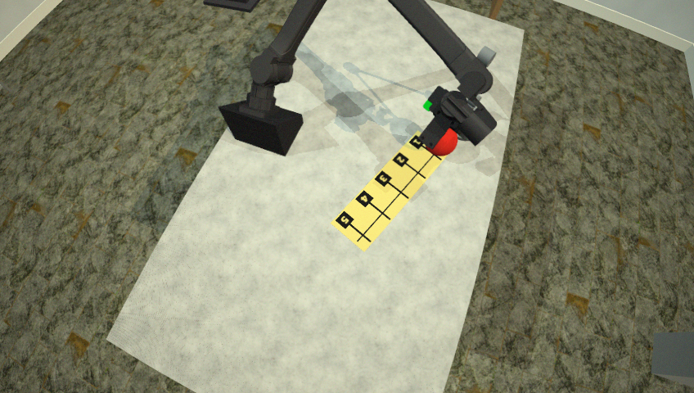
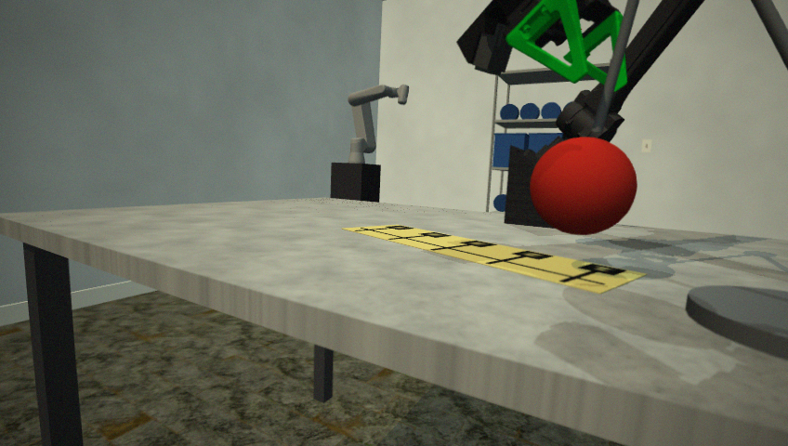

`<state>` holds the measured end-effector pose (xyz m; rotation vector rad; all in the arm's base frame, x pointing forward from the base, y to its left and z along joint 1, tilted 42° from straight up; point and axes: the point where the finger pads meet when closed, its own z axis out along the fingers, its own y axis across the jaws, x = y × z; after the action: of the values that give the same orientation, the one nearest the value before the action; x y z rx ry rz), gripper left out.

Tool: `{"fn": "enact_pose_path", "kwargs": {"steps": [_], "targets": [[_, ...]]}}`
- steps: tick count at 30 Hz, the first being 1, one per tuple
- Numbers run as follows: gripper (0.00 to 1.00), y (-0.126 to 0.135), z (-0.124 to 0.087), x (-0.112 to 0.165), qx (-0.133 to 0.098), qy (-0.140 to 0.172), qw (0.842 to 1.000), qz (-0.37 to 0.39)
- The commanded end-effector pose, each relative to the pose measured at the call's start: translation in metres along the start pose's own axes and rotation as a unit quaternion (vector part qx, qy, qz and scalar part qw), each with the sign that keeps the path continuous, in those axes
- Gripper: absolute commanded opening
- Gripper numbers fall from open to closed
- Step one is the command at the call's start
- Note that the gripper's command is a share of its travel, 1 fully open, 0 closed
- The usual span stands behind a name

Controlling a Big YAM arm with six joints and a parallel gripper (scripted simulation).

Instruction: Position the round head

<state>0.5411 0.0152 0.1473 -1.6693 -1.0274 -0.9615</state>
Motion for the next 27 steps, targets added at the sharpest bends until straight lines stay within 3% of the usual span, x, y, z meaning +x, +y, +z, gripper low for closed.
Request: {"fn": "enact_pose_path", "kwargs": {"steps": [1, 27], "targets": [[1.0, 0.0017, -0.0051, 0.005, -0.005, 0.001, 1.0, -0.006], [1.0, -0.0001, -0.0033, 0.0018, -0.003, 0.001, 1.0, -0.002]]}}
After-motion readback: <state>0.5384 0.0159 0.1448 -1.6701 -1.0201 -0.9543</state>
